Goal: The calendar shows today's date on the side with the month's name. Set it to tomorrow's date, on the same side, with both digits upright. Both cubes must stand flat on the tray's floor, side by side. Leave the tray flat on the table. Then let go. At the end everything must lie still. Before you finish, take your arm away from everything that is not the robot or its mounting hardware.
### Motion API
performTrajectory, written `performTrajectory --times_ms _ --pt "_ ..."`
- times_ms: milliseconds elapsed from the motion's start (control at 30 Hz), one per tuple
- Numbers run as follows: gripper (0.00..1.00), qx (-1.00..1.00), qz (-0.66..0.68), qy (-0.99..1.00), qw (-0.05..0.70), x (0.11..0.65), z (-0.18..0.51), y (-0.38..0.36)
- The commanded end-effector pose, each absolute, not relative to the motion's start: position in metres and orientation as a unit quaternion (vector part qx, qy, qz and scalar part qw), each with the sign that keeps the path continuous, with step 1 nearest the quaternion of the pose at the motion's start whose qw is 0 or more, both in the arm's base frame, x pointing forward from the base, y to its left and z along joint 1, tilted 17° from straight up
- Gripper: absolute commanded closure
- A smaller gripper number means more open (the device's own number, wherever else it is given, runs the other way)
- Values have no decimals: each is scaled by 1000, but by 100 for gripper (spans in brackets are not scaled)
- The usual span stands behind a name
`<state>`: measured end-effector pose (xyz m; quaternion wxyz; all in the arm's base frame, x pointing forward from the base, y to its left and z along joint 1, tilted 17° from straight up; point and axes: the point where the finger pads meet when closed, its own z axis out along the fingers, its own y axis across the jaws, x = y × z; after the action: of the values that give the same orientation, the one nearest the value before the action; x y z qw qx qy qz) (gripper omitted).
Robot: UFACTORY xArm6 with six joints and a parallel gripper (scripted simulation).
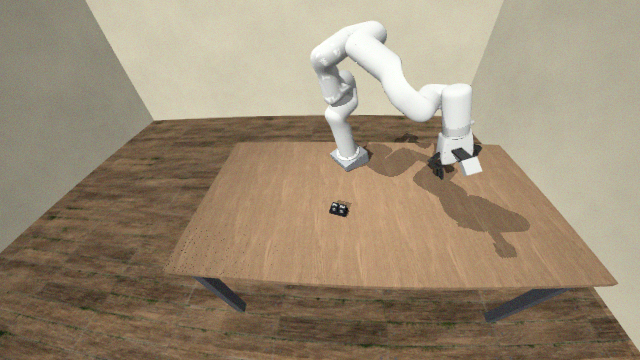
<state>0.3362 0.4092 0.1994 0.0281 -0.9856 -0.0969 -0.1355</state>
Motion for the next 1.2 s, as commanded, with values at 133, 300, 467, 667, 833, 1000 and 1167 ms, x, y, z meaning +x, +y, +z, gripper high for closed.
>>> performTrajectory --times_ms 133,300,467,667,833,1000,1167 --pt "0 -985 -137 -97 30 337 201 410" --pt "0 -985 -137 -97 30 337 201 410" --pt "0 -985 -137 -97 30 337 201 410" --pt "0 -987 -139 -81 19 353 201 377" --pt "0 -989 -139 -54 0 374 200 318" --pt "0 -990 -139 -36 -12 384 198 278" --pt "0 -990 -135 5 -40 391 192 196"
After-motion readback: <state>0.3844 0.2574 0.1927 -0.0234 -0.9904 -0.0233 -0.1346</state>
